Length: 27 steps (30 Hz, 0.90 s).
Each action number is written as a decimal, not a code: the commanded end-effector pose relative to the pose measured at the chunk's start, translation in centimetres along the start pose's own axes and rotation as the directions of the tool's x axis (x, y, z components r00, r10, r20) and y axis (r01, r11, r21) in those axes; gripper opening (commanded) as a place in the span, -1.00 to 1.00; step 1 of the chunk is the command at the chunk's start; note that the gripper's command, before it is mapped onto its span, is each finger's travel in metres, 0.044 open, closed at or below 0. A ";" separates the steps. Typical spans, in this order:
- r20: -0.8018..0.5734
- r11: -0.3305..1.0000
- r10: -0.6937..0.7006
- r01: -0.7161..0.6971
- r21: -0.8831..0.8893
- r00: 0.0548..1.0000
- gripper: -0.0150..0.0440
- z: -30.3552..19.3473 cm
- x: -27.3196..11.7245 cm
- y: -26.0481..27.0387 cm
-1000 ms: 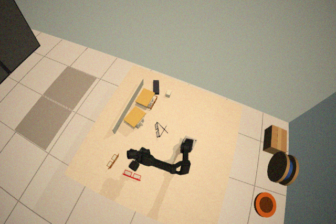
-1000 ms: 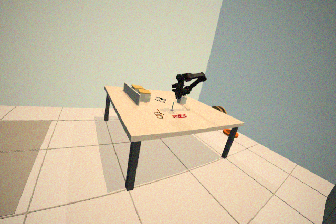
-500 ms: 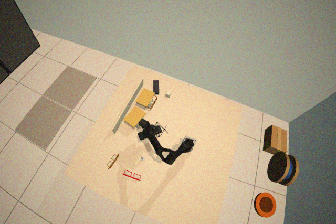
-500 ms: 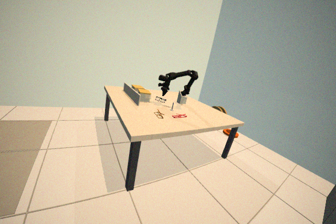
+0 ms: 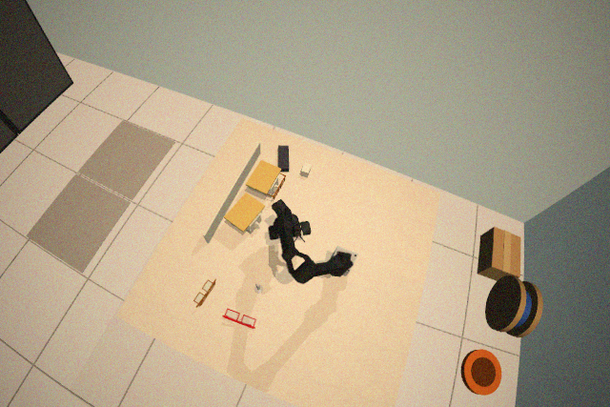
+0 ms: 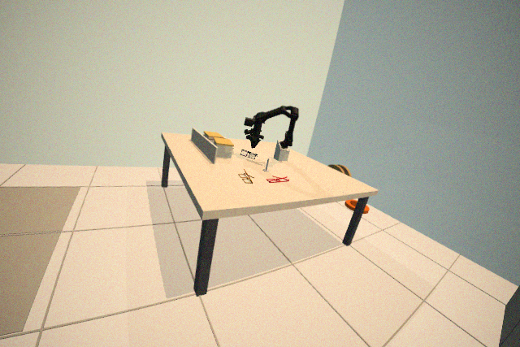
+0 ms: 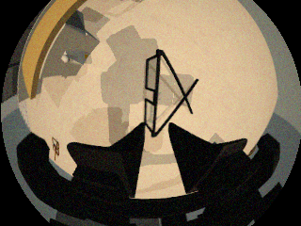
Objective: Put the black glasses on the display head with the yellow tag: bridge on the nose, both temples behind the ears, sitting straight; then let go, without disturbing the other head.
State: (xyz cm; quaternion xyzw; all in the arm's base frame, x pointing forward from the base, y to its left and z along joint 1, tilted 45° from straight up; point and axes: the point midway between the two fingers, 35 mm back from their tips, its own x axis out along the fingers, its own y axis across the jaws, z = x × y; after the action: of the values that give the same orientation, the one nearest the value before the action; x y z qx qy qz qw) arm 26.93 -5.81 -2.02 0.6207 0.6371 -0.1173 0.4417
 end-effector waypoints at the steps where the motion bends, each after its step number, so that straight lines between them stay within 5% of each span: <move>1: -0.004 1.000 -0.006 0.006 0.004 1.000 -0.08 0.1 0.1 -0.3; 27: -0.003 1.000 -0.006 0.006 0.005 1.000 -0.08 0.2 3.3 0.0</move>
State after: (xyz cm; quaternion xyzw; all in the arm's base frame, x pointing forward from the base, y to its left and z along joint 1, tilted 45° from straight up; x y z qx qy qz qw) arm 27.58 -4.26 -3.93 0.6182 0.6375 -0.1187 0.4442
